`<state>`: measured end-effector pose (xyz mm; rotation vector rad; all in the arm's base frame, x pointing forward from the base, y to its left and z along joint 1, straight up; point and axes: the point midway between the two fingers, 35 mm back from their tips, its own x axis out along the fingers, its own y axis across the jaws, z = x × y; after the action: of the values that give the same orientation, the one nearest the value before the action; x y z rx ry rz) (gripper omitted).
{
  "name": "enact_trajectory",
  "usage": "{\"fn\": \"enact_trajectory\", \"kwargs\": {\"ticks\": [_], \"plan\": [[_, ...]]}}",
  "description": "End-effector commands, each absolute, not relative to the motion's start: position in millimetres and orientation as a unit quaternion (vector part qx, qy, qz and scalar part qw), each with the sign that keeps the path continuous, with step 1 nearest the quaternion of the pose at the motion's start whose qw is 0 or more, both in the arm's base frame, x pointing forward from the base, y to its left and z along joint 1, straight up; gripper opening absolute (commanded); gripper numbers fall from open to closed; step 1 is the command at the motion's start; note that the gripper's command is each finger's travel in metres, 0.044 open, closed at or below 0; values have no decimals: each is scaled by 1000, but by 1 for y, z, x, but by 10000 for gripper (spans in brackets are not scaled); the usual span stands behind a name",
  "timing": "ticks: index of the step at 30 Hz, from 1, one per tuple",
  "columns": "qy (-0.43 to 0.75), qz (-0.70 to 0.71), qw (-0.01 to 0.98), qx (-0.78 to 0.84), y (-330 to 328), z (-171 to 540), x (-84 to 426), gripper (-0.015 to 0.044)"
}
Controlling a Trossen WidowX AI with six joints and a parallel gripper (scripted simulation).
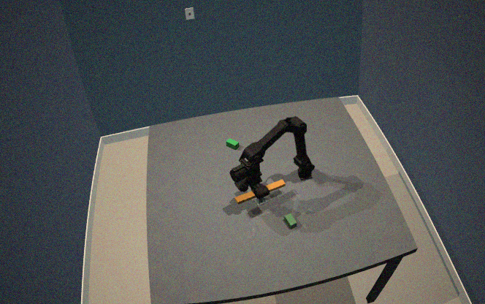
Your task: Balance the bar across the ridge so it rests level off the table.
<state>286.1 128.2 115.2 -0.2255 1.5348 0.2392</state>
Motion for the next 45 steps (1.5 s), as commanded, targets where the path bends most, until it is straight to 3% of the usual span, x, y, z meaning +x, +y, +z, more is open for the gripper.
{"fn": "enact_trajectory", "kwargs": {"ticks": [1, 45], "plan": [[690, 107, 708, -102, 128, 114, 286, 0], [690, 107, 708, -102, 128, 111, 287, 0]]}}
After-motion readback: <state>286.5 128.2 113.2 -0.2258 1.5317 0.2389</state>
